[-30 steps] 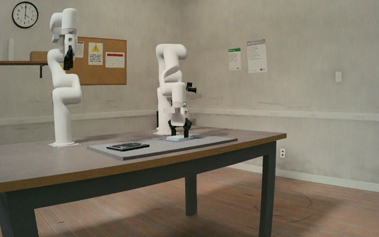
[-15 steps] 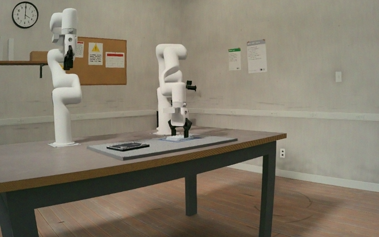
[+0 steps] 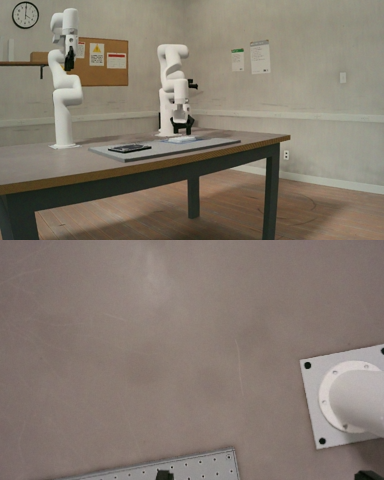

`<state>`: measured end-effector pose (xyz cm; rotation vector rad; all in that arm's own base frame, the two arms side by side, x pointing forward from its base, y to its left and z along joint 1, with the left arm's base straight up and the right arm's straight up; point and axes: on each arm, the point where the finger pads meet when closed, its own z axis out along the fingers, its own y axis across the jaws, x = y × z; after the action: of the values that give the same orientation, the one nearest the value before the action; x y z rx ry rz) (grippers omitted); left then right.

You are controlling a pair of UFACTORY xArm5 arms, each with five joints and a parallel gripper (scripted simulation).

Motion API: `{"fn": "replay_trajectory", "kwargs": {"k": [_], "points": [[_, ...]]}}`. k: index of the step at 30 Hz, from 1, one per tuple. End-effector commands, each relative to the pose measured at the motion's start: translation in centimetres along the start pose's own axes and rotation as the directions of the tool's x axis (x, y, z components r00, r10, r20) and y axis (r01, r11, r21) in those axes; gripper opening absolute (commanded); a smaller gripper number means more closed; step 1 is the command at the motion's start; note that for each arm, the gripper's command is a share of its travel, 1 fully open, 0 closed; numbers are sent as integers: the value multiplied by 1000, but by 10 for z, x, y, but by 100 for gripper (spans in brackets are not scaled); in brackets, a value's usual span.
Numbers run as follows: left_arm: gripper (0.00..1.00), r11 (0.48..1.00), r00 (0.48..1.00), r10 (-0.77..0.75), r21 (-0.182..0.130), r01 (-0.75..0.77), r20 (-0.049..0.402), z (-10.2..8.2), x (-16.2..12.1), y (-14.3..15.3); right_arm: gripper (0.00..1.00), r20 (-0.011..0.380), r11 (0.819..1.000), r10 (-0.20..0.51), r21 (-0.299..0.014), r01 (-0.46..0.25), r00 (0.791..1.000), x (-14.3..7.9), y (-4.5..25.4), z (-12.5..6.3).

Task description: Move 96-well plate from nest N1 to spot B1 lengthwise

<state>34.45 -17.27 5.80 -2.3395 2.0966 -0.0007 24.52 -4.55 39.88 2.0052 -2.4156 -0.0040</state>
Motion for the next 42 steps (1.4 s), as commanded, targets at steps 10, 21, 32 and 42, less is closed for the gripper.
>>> {"fn": "replay_trajectory", "kwargs": {"k": [10, 21, 32, 42], "points": [[100, 1000, 1000, 0, 3, 0, -2, -34, 1, -1, 100, 0, 1000, 0, 3, 0, 1000, 0, 0, -1], [100, 1000, 1000, 0, 3, 0, -2, -63, 1, -1, 100, 0, 1000, 0, 3, 0, 1000, 0, 0, -1], [100, 1000, 1000, 0, 3, 0, -2, -65, 1, -1, 100, 0, 1000, 0, 3, 0, 1000, 0, 0, -1], [100, 1000, 1000, 0, 3, 0, -2, -65, 1, -1, 100, 0, 1000, 0, 3, 0, 1000, 0, 0, -1]]}}
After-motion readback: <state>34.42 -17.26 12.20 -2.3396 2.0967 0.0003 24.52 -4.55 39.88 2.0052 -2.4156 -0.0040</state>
